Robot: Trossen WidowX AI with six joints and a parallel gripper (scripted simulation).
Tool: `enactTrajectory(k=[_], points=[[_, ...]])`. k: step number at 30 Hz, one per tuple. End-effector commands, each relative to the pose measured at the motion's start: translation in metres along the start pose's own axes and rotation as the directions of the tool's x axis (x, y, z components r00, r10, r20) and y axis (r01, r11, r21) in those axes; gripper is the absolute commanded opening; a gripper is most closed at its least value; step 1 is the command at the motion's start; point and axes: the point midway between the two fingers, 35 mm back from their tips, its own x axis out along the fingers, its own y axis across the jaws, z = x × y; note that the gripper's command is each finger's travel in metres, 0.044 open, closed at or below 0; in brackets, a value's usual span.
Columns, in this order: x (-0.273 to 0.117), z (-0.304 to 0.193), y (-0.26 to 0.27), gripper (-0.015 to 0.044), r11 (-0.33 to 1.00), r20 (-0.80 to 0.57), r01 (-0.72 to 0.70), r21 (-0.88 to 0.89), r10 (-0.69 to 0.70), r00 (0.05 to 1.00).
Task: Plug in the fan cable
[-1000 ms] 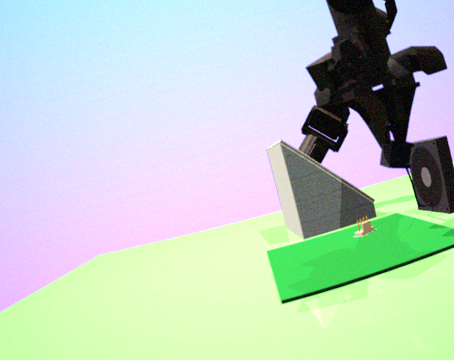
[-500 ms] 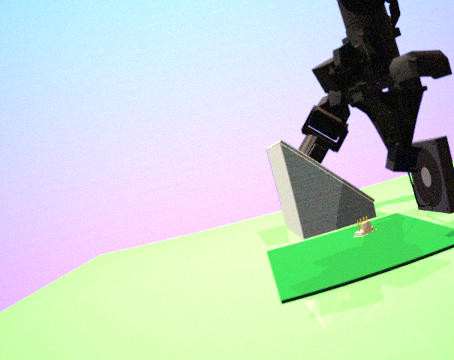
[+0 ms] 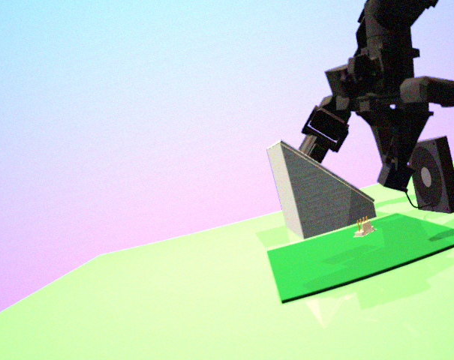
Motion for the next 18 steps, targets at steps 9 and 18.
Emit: enactTrajectory(k=[9,18], points=[[0.009,-0.001,-0.003,0.0,0.998,0.162,0.057,0.02,-0.06,0.985],[0.014,-0.001,-0.004,0.0,0.996,0.283,0.083,0.036,-0.09,0.955]])
